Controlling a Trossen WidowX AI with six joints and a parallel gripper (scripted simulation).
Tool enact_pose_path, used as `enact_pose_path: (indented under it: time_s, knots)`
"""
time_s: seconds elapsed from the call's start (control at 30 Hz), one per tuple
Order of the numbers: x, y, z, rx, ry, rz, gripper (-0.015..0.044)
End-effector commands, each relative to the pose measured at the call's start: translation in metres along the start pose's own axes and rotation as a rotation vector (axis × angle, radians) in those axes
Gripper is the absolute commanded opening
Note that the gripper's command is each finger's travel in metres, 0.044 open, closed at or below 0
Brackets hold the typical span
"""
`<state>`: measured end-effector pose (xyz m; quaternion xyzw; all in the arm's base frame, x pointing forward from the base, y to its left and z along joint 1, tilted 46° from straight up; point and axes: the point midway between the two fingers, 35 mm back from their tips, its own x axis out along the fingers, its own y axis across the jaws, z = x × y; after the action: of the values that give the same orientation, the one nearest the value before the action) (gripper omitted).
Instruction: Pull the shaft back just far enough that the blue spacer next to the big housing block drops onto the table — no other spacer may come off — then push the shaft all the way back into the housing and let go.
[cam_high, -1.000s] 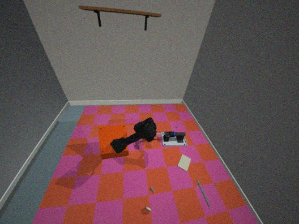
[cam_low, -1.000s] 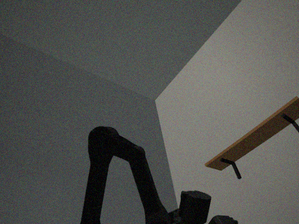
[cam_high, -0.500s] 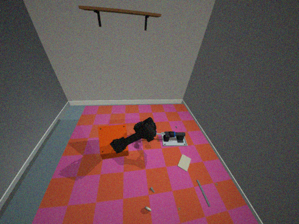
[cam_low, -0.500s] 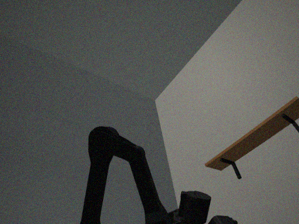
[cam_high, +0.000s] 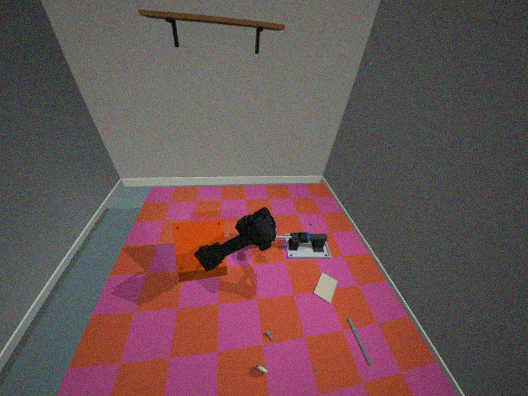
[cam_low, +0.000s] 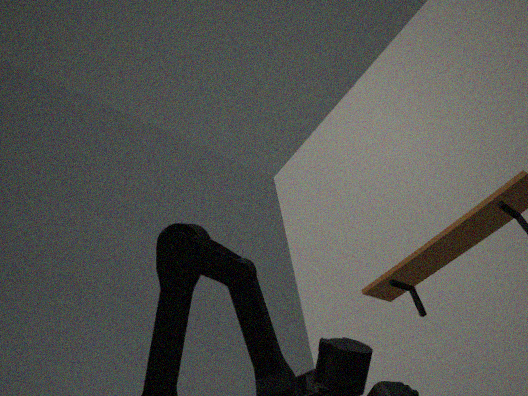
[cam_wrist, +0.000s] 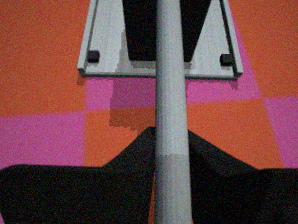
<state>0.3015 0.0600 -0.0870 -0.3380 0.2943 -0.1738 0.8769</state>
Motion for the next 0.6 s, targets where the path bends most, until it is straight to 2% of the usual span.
enact_pose_path:
  time_s: [0.0, 0.57]
  knots:
    - [-0.0007, -0.001, -0.0014, 0.001, 0.002, -0.005, 0.0]
    - [-0.0017, -0.001, -0.0025, 0.001, 0.002, -0.005, 0.0]
